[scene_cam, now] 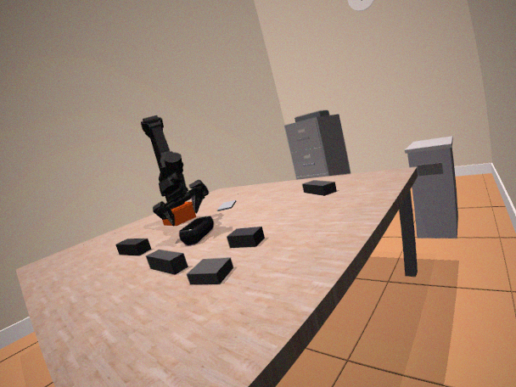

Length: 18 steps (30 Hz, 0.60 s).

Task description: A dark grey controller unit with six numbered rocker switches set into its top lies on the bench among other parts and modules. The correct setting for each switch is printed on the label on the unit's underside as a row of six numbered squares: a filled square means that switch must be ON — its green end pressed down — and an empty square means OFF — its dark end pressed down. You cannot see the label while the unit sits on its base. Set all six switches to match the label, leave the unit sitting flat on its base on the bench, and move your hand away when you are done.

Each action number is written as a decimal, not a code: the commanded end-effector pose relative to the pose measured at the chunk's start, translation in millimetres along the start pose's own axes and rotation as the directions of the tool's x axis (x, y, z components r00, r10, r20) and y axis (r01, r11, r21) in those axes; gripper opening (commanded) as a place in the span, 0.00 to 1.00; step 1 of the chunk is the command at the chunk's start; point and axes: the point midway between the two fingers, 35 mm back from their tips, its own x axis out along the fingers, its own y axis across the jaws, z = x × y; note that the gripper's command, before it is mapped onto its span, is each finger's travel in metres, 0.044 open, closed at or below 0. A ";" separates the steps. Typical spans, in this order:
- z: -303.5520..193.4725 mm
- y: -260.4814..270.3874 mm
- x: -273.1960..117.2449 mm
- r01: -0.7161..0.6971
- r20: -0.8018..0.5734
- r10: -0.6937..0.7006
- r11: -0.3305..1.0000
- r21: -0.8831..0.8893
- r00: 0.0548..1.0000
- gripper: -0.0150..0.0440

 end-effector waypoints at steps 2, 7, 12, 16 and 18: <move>0.0 0.0 0.0 0.000 0.000 0.000 1.000 0.000 1.000 0.84; -11.1 -9.4 -0.7 0.025 -0.143 -0.024 1.000 0.005 0.989 0.62; -35.5 -21.3 -19.2 0.073 -0.438 -0.035 0.995 0.071 0.898 0.40; -51.5 -23.3 -50.2 0.142 -0.650 -0.003 0.977 0.161 0.760 0.25; -54.9 -22.7 -63.1 0.173 -0.709 0.015 0.966 0.192 0.705 0.25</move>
